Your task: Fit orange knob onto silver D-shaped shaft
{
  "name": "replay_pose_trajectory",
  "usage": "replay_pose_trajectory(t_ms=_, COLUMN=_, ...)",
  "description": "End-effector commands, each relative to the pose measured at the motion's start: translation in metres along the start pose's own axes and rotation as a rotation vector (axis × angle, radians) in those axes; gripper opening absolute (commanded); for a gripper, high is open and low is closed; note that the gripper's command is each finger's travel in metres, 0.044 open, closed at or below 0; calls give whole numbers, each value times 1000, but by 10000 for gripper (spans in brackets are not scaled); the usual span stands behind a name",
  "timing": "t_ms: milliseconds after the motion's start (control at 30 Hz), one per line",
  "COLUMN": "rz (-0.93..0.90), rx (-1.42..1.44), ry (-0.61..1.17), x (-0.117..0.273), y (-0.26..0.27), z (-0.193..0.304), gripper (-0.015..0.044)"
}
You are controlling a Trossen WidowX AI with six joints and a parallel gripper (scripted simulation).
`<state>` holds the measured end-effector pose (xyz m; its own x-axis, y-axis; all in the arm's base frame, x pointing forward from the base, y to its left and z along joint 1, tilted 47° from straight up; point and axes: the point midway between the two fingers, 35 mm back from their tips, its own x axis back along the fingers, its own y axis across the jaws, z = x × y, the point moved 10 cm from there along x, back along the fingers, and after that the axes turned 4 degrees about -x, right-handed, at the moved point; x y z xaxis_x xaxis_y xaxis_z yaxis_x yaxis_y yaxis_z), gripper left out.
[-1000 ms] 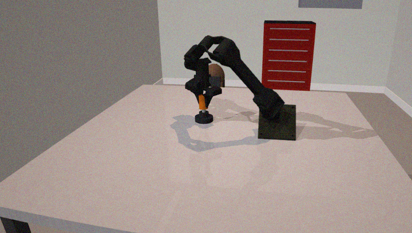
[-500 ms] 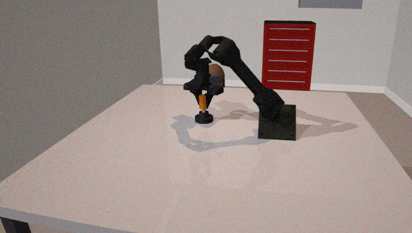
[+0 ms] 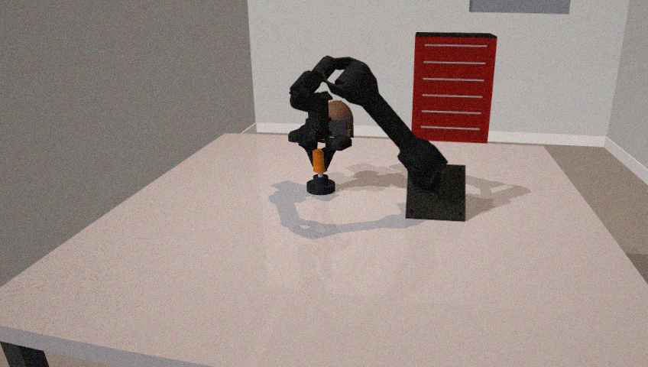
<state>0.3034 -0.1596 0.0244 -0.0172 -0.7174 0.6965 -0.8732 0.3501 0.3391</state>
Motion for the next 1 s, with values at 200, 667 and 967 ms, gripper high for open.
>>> replay_pose_trajectory(t_ms=200, rz=5, rx=130, ry=-5, x=5, y=-1, z=-1, gripper=0)
replay_pose_trajectory(t_ms=667, rz=5, rx=214, ry=-4, x=0, y=0, z=0, gripper=0)
replay_pose_trajectory(t_ms=967, rz=5, rx=214, ry=-5, x=-1, y=0, z=-1, gripper=0)
